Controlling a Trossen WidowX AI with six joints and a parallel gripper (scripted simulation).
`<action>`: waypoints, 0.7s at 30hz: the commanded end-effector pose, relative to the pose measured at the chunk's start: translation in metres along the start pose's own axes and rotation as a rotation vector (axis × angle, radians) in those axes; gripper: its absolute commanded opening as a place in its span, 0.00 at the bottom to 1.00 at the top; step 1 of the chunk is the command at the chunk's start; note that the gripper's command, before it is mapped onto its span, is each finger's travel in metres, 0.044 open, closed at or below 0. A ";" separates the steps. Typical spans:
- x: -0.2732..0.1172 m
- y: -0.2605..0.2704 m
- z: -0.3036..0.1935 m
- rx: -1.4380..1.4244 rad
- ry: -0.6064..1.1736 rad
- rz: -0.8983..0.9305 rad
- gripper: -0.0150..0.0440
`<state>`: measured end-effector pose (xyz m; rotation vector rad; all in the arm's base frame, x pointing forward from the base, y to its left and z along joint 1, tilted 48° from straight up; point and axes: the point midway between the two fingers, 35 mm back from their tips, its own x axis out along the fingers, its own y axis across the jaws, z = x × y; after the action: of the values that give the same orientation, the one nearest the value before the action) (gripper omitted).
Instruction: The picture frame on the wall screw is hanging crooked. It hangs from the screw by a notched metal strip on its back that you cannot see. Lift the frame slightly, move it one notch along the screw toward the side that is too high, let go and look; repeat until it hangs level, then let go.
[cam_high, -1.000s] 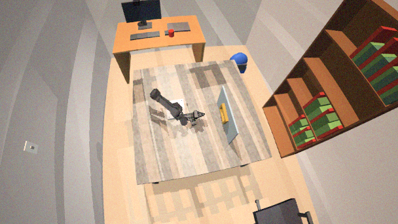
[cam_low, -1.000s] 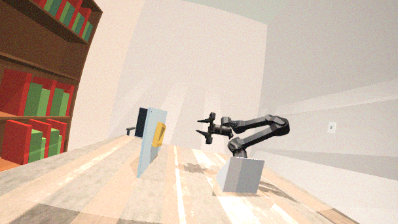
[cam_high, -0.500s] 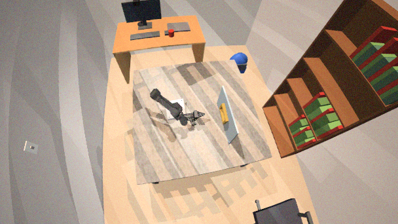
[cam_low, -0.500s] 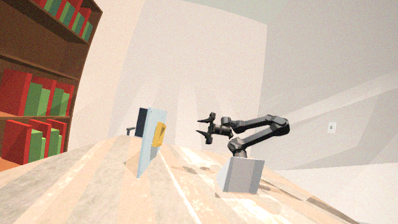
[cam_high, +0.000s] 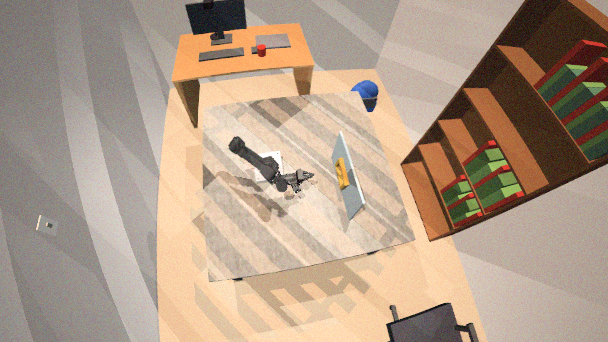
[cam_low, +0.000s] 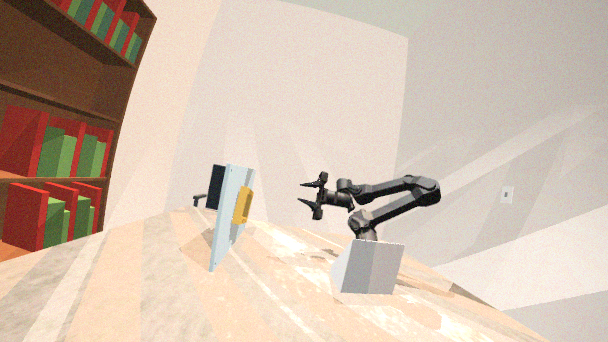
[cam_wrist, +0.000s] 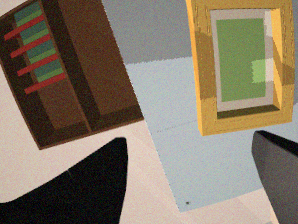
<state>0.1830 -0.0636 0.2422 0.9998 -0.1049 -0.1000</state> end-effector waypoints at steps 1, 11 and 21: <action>0.016 -0.011 0.005 -0.016 0.004 -0.008 0.69; 0.066 -0.040 -0.001 -0.084 0.006 -0.006 0.69; 0.066 -0.040 -0.001 -0.085 0.006 -0.006 0.69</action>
<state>0.2468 -0.0923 0.2109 0.9226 -0.0909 -0.1034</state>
